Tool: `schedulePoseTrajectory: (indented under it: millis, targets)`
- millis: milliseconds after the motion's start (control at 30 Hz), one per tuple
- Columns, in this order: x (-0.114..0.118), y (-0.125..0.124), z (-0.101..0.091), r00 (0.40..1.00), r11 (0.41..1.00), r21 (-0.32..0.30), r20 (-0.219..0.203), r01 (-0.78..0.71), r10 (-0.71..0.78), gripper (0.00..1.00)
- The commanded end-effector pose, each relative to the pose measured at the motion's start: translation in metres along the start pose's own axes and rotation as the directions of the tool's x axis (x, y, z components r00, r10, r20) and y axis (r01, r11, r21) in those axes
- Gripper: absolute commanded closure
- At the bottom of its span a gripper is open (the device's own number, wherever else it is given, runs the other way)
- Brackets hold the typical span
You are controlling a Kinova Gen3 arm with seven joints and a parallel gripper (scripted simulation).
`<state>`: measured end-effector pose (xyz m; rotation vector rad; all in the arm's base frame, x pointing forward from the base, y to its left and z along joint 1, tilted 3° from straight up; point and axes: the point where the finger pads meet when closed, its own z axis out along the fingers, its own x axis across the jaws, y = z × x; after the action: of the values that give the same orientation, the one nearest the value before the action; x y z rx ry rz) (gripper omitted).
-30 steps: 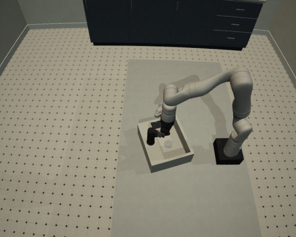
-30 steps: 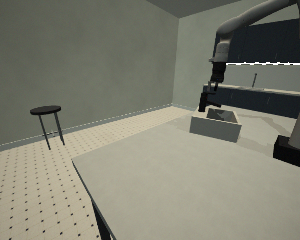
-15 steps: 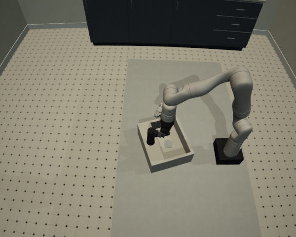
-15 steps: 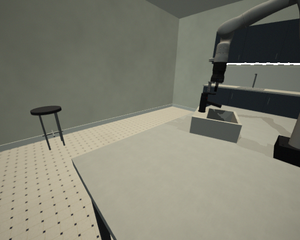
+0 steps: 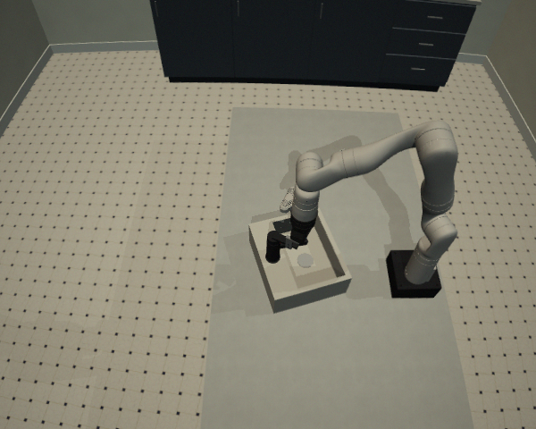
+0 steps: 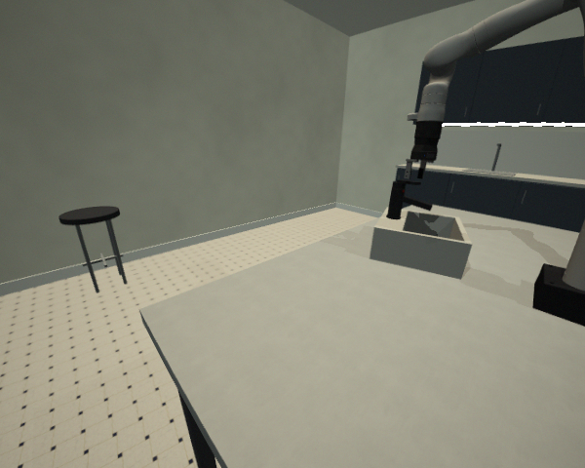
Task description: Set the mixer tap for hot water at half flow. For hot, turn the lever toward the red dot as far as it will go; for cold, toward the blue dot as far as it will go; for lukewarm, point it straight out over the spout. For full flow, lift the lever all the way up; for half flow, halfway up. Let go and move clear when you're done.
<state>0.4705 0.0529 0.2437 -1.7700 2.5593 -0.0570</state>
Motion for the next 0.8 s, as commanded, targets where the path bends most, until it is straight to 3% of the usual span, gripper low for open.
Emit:
schedulePoseTrajectory:
  millis: [0, 767]
  targets:
    - [-0.0006, 0.0014, 0.0005, 1.000, 1.000, -0.005, 0.002, 0.005, -0.005, 0.00]
    - [-0.0016, -0.0015, 0.0097, 1.000, 1.000, 0.004, 0.005, 0.005, -0.005, 0.00]
